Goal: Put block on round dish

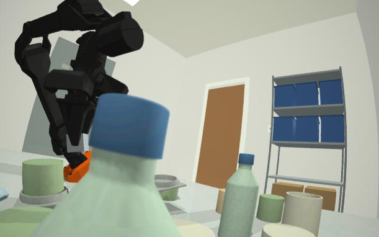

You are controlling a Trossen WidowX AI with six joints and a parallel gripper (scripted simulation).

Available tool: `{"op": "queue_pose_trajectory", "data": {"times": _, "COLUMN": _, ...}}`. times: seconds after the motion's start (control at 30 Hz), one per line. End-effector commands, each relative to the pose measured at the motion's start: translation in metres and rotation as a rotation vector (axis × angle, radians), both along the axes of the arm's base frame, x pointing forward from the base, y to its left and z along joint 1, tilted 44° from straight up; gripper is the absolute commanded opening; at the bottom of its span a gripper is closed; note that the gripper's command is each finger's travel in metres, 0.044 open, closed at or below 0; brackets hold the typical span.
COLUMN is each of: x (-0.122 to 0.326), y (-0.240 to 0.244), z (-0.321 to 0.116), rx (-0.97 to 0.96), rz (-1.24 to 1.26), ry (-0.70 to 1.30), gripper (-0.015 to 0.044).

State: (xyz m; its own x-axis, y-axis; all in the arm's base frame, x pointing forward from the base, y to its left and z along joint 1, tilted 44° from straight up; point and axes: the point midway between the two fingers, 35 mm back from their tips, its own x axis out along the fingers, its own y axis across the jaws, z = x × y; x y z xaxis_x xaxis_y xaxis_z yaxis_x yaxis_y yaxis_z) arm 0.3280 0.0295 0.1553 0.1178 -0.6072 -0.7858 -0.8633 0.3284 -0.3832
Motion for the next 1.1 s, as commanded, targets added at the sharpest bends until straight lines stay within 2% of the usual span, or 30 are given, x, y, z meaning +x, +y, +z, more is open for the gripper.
{"op": "queue_pose_trajectory", "data": {"times": 0.0, "x": -0.005, "y": -0.014, "z": 0.006, "rx": -0.007, "rz": -0.002, "ry": 0.000, "gripper": 0.0000}}
{"op": "queue_pose_trajectory", "data": {"times": 1.07, "x": -0.069, "y": -0.122, "z": 0.048, "rx": -0.070, "rz": -0.056, "ry": -0.007, "gripper": 0.0000}}
